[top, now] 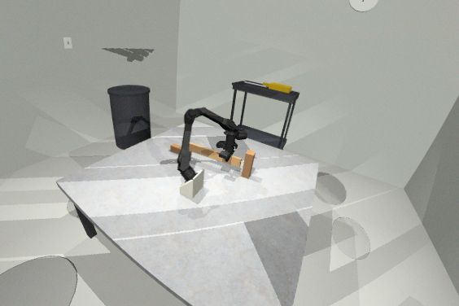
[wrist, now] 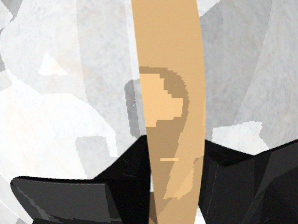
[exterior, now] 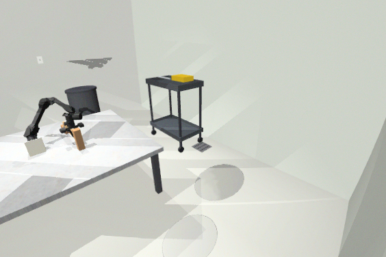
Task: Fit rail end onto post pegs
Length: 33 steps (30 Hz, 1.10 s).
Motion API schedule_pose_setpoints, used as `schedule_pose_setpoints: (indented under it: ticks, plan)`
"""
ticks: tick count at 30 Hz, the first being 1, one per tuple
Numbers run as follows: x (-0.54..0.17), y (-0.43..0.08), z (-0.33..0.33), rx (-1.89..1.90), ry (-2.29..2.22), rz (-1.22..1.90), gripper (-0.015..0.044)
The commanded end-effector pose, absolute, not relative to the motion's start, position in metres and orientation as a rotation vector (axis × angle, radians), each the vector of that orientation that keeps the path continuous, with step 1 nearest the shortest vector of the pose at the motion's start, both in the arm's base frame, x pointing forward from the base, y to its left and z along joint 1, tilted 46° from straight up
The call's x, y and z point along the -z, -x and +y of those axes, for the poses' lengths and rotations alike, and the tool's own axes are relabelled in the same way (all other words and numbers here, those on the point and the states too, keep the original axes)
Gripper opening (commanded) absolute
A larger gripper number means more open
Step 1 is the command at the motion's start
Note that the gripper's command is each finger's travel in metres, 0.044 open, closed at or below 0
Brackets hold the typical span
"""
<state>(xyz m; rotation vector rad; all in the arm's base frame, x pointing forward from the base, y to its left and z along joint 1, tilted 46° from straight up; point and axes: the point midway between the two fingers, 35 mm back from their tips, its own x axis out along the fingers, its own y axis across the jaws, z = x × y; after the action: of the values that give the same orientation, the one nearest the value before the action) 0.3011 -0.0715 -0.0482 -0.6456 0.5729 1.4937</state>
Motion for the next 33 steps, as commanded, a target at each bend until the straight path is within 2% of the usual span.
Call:
schedule_pose_setpoints:
  ticks: [1,33]
  plan:
    - [0.0484,-0.3025,-0.0753,-1.484,0.652,0.573,0.0000]
    - [0.0545,-0.3028,-0.0825,-1.484,0.652,0.573,0.0000]
